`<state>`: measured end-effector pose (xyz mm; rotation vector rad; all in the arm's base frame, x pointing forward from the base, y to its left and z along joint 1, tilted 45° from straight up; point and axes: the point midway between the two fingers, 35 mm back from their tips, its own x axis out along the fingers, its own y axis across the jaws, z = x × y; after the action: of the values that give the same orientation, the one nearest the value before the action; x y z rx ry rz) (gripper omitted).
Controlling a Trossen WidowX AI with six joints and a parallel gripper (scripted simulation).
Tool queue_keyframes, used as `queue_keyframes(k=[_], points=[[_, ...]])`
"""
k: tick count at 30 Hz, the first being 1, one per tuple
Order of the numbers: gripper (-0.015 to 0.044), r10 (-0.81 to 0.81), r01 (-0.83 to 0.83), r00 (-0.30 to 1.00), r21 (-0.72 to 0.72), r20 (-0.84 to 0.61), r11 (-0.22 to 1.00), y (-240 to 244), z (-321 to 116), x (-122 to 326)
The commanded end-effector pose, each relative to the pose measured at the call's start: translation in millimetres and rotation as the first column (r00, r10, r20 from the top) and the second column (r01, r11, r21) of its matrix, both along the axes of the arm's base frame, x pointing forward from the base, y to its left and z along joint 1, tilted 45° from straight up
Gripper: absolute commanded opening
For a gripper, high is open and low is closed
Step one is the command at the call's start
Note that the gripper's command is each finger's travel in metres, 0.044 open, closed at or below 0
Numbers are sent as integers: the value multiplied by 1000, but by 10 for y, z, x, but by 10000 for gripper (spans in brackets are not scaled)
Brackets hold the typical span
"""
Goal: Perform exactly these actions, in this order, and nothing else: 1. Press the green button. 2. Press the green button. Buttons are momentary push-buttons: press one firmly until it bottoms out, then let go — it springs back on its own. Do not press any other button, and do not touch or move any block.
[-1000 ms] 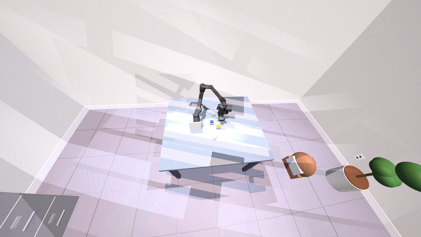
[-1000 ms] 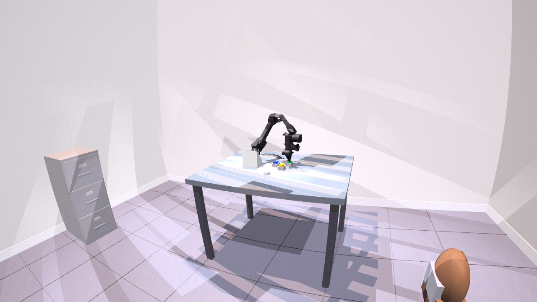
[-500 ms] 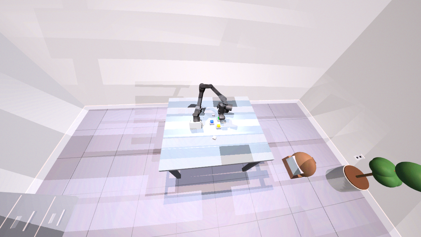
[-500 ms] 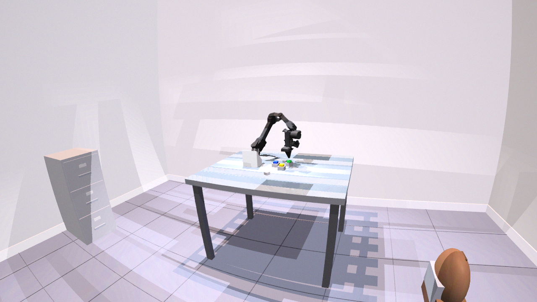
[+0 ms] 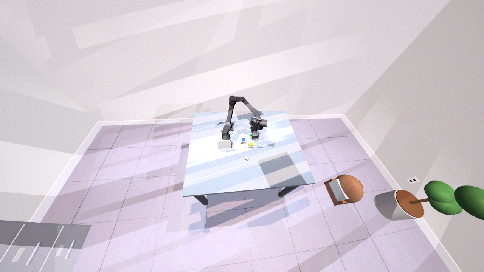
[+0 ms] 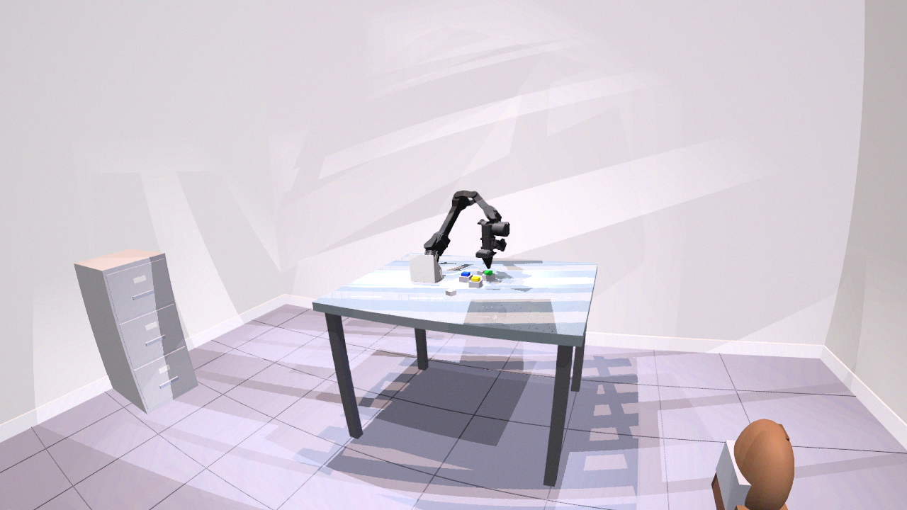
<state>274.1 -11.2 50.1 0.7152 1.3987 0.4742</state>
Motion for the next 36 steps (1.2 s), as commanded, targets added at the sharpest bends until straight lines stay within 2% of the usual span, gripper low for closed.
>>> queue_keyframes(k=[1, 28, 32, 36], points=[[20, -2, 2, 1000, 7, -10, 1000, 62, -61, -13], [20, -1, 2, 1000, 9, -10, 1000, 158, -153, -2], [20, -1, 1, 1000, 7, -9, 1000, -69, 74, -39], [20, -1, 2, 1000, 7, -10, 1000, -86, 94, -46]])
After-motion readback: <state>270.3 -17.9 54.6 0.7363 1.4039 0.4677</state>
